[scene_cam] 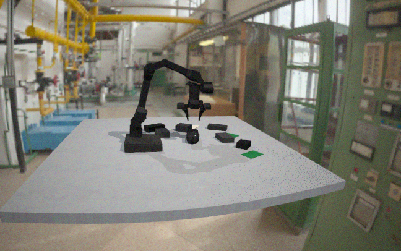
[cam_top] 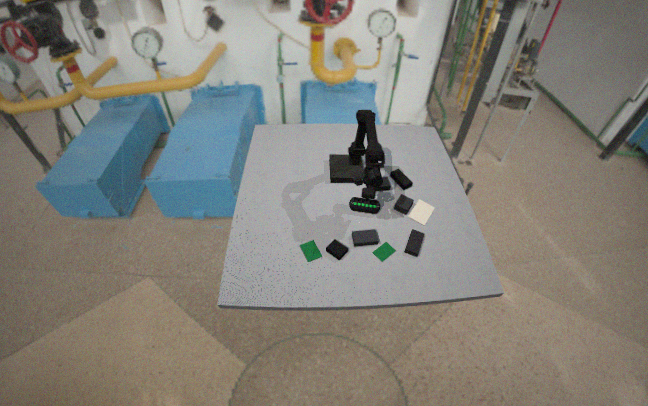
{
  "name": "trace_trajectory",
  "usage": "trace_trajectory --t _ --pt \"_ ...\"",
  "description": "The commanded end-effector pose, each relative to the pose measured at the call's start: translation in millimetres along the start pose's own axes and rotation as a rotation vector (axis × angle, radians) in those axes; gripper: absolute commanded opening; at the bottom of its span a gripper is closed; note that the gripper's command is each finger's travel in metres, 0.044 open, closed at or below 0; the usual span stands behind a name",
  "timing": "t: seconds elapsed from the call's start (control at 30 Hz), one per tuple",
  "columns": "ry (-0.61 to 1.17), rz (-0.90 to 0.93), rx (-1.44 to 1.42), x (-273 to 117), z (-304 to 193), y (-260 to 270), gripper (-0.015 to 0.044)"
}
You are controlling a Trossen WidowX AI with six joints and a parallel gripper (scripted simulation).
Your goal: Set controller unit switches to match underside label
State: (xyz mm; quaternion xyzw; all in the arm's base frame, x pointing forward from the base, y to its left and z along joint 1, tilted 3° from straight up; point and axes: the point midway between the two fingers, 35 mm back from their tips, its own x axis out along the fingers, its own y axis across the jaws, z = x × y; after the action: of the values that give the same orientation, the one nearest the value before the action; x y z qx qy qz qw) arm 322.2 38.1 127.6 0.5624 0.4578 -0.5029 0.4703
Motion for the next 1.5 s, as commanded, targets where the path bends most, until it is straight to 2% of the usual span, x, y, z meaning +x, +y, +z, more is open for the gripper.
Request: trace_trajectory --t 0.0,0.07,0.13,0.47,0.7,1.47 --pt "0.0 0.0 0.0 0.0 0.0 -0.1 0.0394" --pt "0.0 0.0 0.0 0.0 0.0 -0.1 0.044" --pt "0.0 0.0 0.0 0.0 0.0 -0.1 0.044" --pt "-0.01 -0.007 0.019 53.0 3.3 -47.0 0.0178" --pt "-0.01 -0.007 0.019 54.1 3.4 -48.1 0.0" --pt "-0.007 -0.014 0.015 55.0 2.7 -48.6 0.0"
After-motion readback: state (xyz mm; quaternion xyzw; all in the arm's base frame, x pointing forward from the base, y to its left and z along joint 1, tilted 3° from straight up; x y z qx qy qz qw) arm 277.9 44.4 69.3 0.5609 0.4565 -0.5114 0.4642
